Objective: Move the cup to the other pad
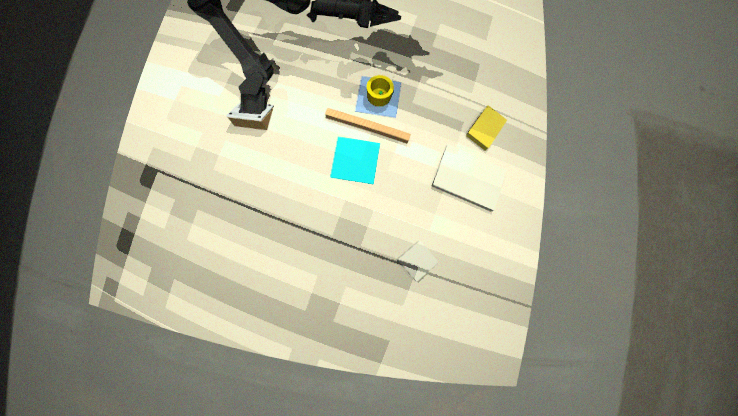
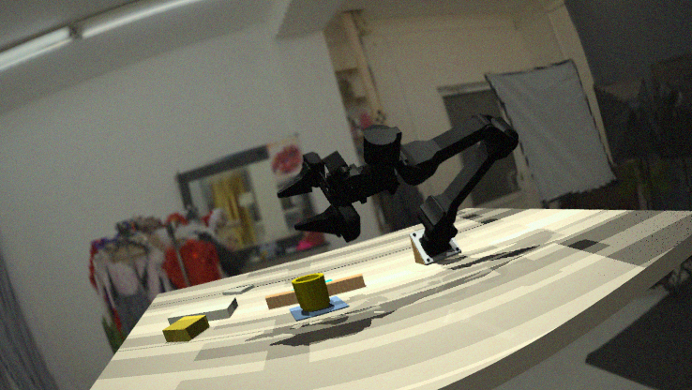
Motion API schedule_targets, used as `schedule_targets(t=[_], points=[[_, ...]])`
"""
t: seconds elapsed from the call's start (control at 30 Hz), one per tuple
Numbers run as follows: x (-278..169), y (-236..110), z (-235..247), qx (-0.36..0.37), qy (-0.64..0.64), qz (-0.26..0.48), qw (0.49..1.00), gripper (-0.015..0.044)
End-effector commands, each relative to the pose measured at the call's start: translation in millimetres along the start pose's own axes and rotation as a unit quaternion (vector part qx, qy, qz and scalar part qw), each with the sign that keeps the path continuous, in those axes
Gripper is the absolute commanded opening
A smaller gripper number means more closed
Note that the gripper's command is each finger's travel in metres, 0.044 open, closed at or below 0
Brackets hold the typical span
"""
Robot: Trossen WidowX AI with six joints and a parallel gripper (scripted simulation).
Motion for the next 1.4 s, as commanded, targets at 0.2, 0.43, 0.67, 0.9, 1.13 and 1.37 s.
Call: schedule_targets(t=[0.2,0.43,0.67,0.9,1.13,1.37], points=[[-43,39,-32,-0.048,0.110,0.238,0.964,0.0216],[-90,49,-72,-0.145,0.324,0.480,0.802,0.0167],[-106,43,-101,-0.251,0.546,0.603,0.524,0.0167],[-107,43,-111,-0.275,0.594,0.614,0.440,0.0167],[-107,43,-110,-0.275,0.594,0.614,0.440,0.0167],[-111,44,-109,-0.276,0.594,0.614,0.441,0.0167]])
Point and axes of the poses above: the point midway between the two fingers, 35 mm back from their tips, its own y axis out along the fingers, its own z axis across the jaws, x = y × z, the point moved 6 cm from there along -y, back along the fingers, and after that the axes turned 15 degrees about y, right-handed, at the moved point
